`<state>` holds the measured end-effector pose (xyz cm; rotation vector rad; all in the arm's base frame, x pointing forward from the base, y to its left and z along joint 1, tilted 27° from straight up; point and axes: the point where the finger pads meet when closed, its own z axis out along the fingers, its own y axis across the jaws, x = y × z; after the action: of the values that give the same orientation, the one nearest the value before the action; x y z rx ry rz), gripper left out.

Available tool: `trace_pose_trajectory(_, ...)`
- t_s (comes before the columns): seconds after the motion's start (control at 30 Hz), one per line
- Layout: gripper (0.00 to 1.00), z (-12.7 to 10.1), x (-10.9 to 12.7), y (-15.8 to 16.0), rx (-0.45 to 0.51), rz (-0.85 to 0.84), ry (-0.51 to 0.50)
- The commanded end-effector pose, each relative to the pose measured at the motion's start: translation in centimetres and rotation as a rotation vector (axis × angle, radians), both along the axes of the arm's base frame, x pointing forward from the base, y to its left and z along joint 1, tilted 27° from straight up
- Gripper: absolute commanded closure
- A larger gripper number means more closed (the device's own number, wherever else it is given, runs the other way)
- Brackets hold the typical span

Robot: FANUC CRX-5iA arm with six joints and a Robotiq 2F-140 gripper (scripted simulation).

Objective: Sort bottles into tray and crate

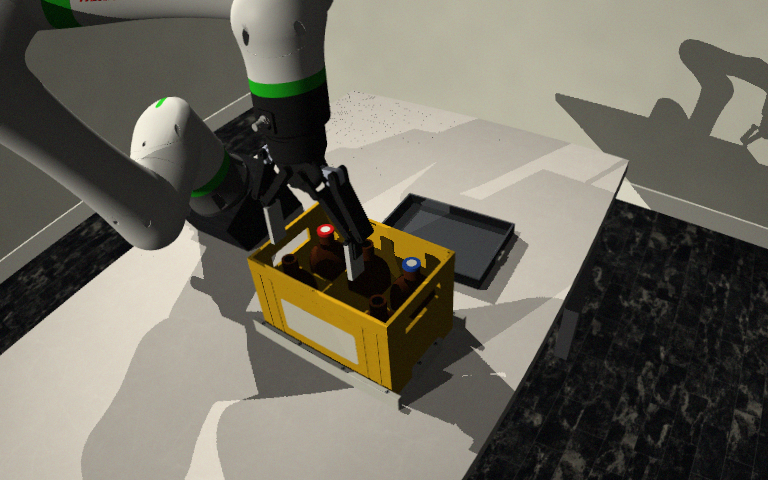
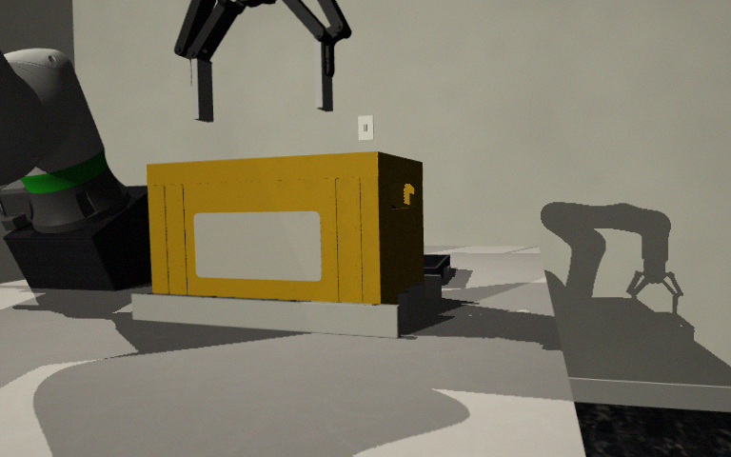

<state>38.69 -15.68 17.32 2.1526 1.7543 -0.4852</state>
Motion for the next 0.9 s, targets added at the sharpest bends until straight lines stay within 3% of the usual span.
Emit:
trace_pose_trajectory(0.0, 0.0, -0.2, 0.2, 0.6, 0.001, 0.0, 0.0)
trace_pose_trajectory(0.87, 0.0, -3.3, 1.6, 6.8, 0.005, 0.001, 0.002)
